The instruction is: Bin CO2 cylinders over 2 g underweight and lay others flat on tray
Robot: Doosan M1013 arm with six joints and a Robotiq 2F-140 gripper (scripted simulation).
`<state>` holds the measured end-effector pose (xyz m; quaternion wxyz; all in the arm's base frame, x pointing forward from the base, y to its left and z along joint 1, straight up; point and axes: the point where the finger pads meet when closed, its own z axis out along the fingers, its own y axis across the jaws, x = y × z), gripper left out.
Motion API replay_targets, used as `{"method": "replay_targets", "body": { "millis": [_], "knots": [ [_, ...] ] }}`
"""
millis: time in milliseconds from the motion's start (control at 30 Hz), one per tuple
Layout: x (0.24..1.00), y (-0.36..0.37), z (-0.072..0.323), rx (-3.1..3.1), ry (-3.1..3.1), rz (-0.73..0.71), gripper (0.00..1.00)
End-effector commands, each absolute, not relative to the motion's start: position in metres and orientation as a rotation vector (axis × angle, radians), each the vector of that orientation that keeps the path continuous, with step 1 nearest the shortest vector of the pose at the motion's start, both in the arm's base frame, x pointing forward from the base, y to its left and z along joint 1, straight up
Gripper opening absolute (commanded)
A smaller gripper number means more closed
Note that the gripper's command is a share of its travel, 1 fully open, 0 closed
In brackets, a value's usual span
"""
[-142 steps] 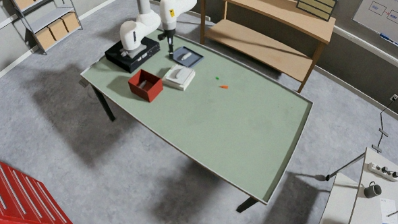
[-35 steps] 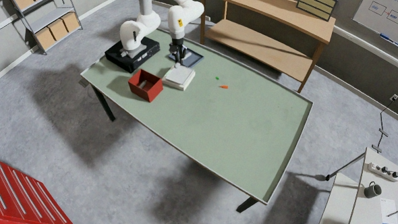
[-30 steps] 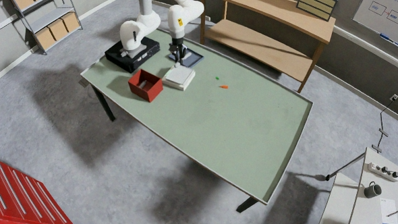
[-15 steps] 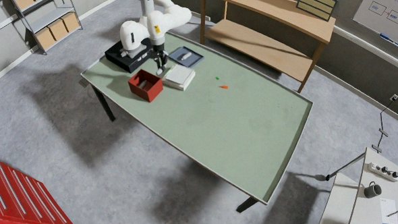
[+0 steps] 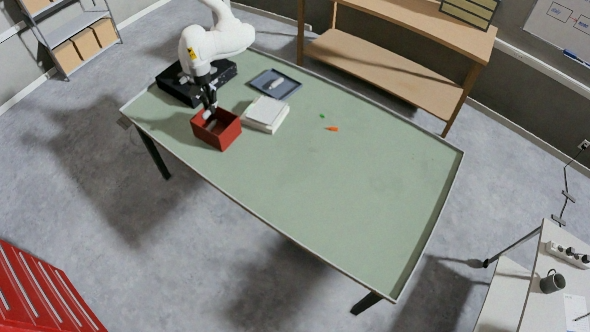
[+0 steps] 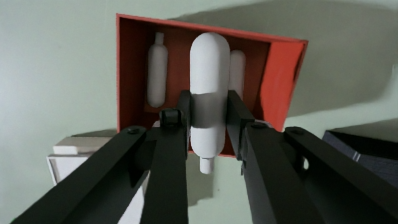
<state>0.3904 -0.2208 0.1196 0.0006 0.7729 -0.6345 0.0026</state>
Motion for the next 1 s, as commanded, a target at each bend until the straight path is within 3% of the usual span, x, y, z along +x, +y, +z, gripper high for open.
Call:
{"method": "replay_targets", "body": {
  "millis": [0, 967],
  "knots": [
    [0.391, -0.221, 0.118, 2.428, -1.993, 0.009, 0.1],
    [0.391, -0.221, 0.084, 2.428, -1.993, 0.009, 0.1]
  ]
}}
